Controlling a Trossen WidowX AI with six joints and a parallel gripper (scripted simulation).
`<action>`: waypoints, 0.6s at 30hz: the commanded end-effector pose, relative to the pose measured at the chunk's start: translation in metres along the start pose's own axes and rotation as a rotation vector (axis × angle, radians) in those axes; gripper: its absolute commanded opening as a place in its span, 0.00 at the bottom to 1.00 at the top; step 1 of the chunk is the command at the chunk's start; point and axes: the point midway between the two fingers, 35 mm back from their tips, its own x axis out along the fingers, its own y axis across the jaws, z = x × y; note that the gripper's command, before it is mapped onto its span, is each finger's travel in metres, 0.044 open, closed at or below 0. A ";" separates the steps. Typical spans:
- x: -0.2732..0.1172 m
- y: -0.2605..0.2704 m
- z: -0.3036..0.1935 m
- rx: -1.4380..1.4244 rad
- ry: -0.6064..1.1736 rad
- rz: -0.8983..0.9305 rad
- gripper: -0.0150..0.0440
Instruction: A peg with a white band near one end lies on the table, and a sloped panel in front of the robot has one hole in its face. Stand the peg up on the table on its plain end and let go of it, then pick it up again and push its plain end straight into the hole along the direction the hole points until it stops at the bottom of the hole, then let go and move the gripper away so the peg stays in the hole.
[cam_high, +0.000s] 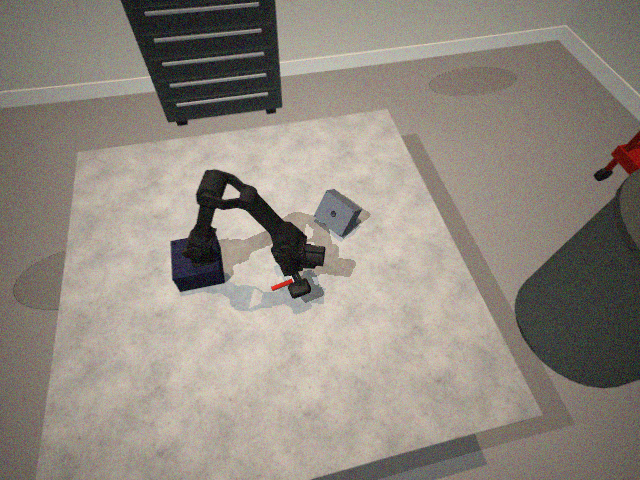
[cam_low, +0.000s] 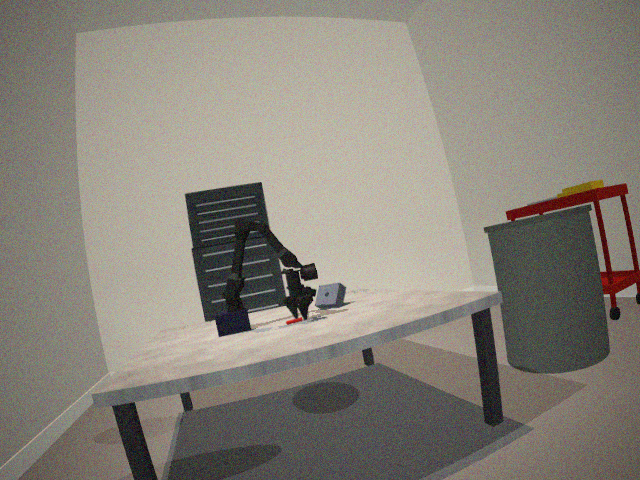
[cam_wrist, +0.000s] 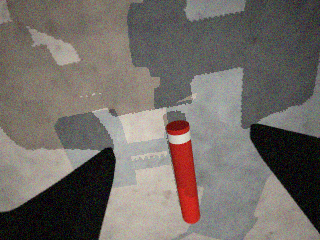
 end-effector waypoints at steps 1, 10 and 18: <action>0.002 0.001 0.000 -0.005 -0.003 0.004 0.91; 0.002 0.001 0.000 -0.005 -0.003 0.004 0.51; 0.002 0.001 0.000 -0.005 -0.003 0.004 0.44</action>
